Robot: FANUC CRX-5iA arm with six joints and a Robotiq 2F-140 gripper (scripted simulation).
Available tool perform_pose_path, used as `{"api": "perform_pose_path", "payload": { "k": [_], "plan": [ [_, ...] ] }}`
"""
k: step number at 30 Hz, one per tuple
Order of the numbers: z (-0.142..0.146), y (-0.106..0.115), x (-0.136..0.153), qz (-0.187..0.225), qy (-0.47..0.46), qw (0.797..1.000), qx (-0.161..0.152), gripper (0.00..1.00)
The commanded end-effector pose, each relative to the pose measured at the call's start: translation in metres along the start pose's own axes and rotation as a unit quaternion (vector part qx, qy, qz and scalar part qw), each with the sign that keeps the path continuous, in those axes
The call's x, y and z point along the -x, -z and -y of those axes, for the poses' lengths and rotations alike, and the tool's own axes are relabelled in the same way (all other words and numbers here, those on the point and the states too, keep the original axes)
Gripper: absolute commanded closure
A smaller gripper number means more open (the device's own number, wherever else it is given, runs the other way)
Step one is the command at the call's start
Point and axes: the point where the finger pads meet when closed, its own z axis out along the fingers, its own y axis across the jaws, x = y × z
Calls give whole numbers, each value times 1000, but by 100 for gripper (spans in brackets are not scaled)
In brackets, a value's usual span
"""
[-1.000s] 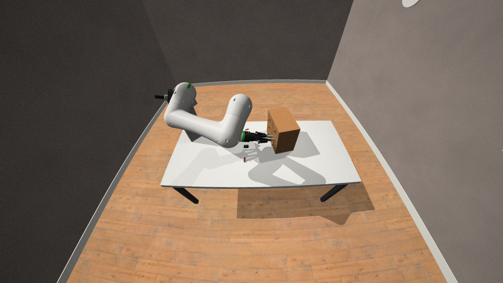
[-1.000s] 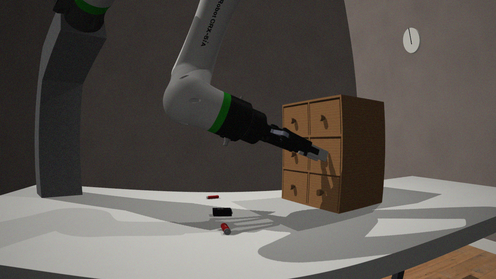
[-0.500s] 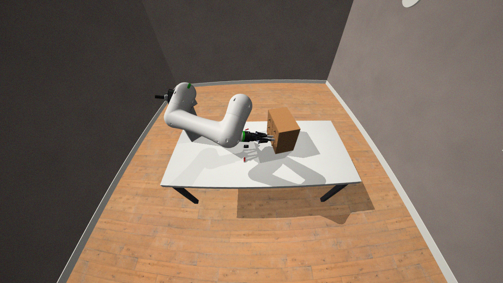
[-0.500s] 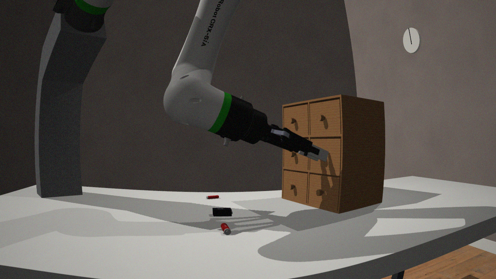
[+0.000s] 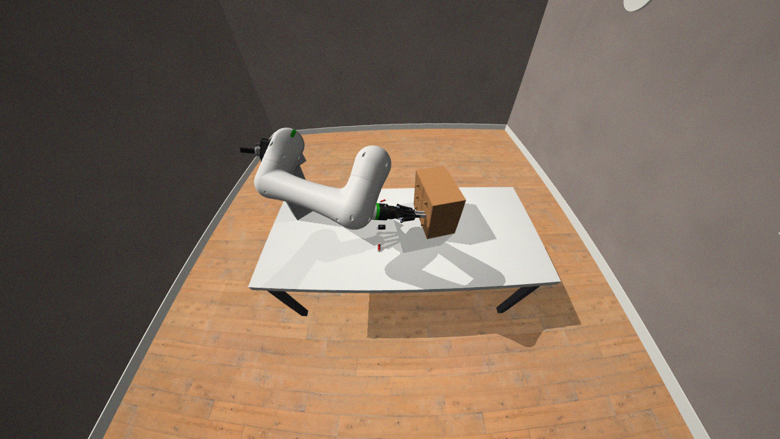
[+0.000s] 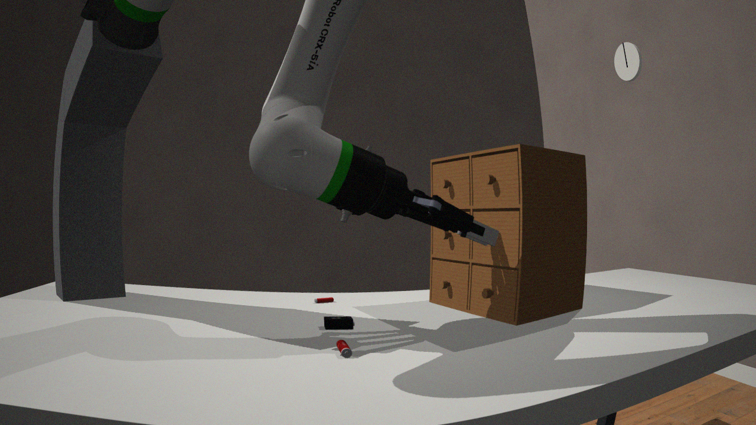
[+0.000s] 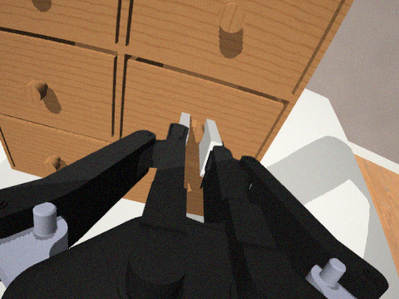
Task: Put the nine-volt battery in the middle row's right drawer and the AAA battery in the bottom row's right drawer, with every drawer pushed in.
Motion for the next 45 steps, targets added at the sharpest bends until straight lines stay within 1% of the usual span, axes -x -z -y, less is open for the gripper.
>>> {"api": "perform_pose_path", "payload": {
  "k": [1,28,45],
  "plan": [
    [0,0,0,0,0,1000,0,92],
    [0,1,0,0,0,1000,0,92],
    [0,9,3,0,0,1000,0,92]
  ]
}}
